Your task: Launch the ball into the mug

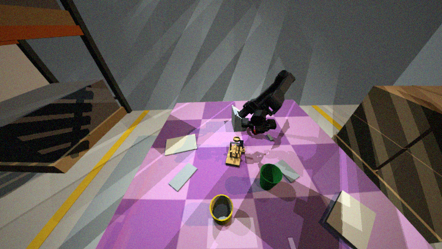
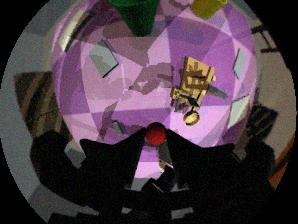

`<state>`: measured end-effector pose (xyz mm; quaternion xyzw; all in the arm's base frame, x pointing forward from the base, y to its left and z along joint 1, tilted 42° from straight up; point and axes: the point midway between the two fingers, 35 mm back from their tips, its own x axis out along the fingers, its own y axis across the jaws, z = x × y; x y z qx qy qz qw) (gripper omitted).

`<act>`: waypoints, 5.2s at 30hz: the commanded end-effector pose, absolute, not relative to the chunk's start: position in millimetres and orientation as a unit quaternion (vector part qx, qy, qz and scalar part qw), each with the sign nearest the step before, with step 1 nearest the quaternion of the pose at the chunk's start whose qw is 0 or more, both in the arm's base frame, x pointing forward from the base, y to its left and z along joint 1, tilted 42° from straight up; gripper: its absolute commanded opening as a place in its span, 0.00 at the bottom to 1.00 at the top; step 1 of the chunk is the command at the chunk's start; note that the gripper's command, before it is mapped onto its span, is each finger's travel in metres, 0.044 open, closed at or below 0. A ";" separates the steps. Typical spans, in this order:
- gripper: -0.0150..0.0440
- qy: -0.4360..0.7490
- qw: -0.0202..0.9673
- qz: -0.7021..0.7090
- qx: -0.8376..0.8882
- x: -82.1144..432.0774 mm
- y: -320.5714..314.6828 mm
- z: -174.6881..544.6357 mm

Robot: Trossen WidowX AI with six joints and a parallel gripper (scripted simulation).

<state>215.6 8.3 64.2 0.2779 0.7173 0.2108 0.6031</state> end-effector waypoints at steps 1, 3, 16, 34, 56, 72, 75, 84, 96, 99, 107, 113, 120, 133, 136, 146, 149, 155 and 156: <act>0.25 0.729 0.590 0.206 0.279 215.9 -2.2 51.3; 0.25 0.735 0.583 0.205 0.281 215.2 -7.1 44.7; 0.25 0.769 0.530 0.202 0.295 203.8 -35.0 2.4; 0.25 0.790 0.485 0.211 0.310 187.1 -41.9 -42.2; 0.34 0.789 0.489 0.212 0.305 188.9 -36.1 -50.2; 1.00 0.791 0.485 0.210 0.309 190.0 -112.0 33.9; 1.00 0.789 0.487 0.206 0.312 194.6 -98.4 13.0; 1.00 0.774 0.524 0.166 0.316 219.4 -111.5 4.0; 1.00 0.674 0.659 0.058 0.329 333.4 -170.4 -11.0; 1.00 0.640 0.691 0.038 0.335 363.8 -185.0 -8.1; 1.00 0.539 0.764 0.006 0.355 441.7 -218.8 12.8; 1.00 0.479 0.798 0.002 0.365 481.9 -234.3 32.2; 1.00 0.481 0.796 -0.003 0.367 472.4 -236.8 29.2; 1.00 0.481 0.796 -0.003 0.367 472.4 -236.8 29.2; 0.87 0.481 0.796 -0.003 0.367 472.4 -236.8 29.2; 0.42 0.481 0.796 -0.003 0.367 472.4 -236.8 29.2; 0.29 0.481 0.796 -0.003 0.367 472.4 -236.8 29.2; 0.25 0.481 0.796 -0.003 0.367 472.4 -236.8 29.2; 0.25 0.481 0.796 -0.003 0.367 472.4 -236.8 29.2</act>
